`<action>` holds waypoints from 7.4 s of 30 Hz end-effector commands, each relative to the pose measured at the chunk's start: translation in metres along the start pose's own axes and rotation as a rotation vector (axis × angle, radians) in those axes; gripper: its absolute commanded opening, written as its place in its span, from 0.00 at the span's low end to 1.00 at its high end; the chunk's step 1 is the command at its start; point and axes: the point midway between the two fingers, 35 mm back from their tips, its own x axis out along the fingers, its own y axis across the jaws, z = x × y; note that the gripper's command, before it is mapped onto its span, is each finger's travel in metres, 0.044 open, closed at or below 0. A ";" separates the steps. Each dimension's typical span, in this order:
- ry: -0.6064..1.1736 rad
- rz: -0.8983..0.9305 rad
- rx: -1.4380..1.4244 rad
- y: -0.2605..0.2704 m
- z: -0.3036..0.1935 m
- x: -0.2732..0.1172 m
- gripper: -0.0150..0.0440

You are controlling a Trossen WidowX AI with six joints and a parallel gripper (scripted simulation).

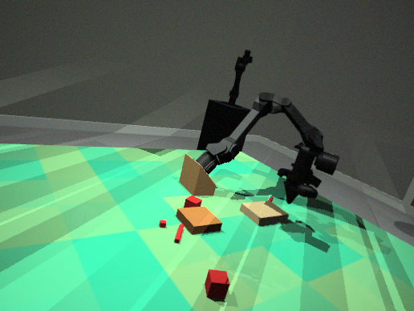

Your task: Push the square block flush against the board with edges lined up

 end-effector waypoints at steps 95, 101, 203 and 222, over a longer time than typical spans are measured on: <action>0.003 -0.007 -0.353 -0.001 -0.062 0.053 0.25; 0.002 -0.007 -0.353 -0.003 -0.068 0.053 0.25; -0.004 -0.009 -0.367 0.001 -0.084 0.053 0.25; 0.008 -0.010 -0.368 -0.010 -0.101 0.054 0.25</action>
